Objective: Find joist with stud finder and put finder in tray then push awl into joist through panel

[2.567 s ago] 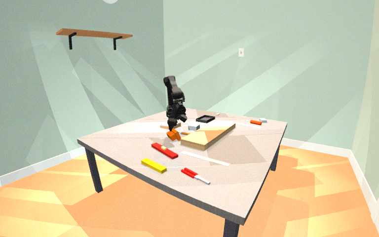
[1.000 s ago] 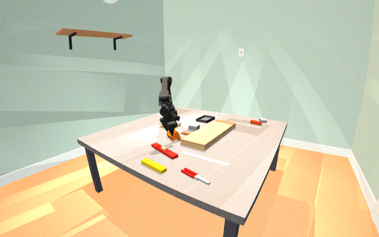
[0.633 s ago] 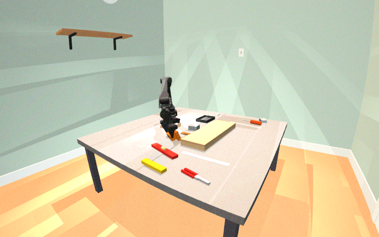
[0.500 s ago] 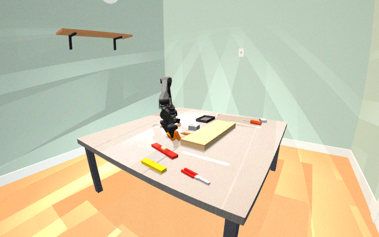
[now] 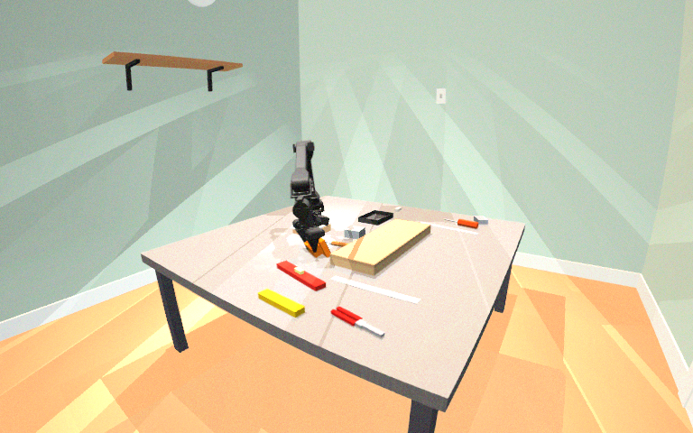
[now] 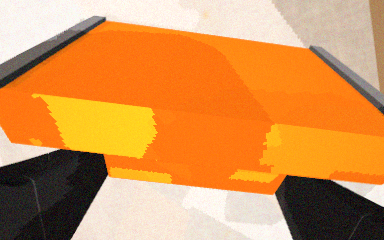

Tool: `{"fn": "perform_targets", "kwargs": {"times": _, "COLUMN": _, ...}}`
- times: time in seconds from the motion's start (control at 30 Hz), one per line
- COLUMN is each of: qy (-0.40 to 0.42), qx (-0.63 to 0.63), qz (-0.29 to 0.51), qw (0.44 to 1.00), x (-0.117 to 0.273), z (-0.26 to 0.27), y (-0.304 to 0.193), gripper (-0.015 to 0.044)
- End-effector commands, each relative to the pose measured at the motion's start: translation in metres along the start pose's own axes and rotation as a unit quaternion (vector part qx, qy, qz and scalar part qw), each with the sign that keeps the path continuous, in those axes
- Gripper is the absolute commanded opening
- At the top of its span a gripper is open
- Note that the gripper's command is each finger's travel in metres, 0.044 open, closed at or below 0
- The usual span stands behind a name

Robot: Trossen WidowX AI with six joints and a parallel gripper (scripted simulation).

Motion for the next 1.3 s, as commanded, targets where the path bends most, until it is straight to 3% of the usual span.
{"fn": "perform_targets", "kwargs": {"times": 0.0, "qy": -0.001, "qx": 0.001, "qz": -0.001, "qw": 1.000, "x": 0.005, "z": -0.001, "y": 0.000, "gripper": 0.0183}}
{"fn": "perform_targets", "kwargs": {"times": 0.23, "qy": -0.001, "qx": 0.001, "qz": -0.001, "qw": 1.000, "x": 0.019, "z": -0.002, "y": 0.001, "gripper": 0.0000}}
{"fn": "perform_targets", "kwargs": {"times": 0.9, "qy": -0.001, "qx": 0.001, "qz": -0.001, "qw": 1.000, "x": 0.058, "z": -0.002, "y": 0.006, "gripper": 0.0000}}
{"fn": "perform_targets", "kwargs": {"times": 1.27, "qy": 0.005, "qx": 0.002, "qz": 0.012, "qw": 1.000, "x": 0.058, "z": -0.002, "y": 0.008, "gripper": 0.0000}}
Point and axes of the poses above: the point midway between the two fingers, 35 mm back from their tips, its own x axis back along the fingers, its own z axis across the jaws, y = z × x, the point moved 3 cm from there along x, back along the fingers, and after that the axes turned 15 degrees about x, right-handed, at the moved point
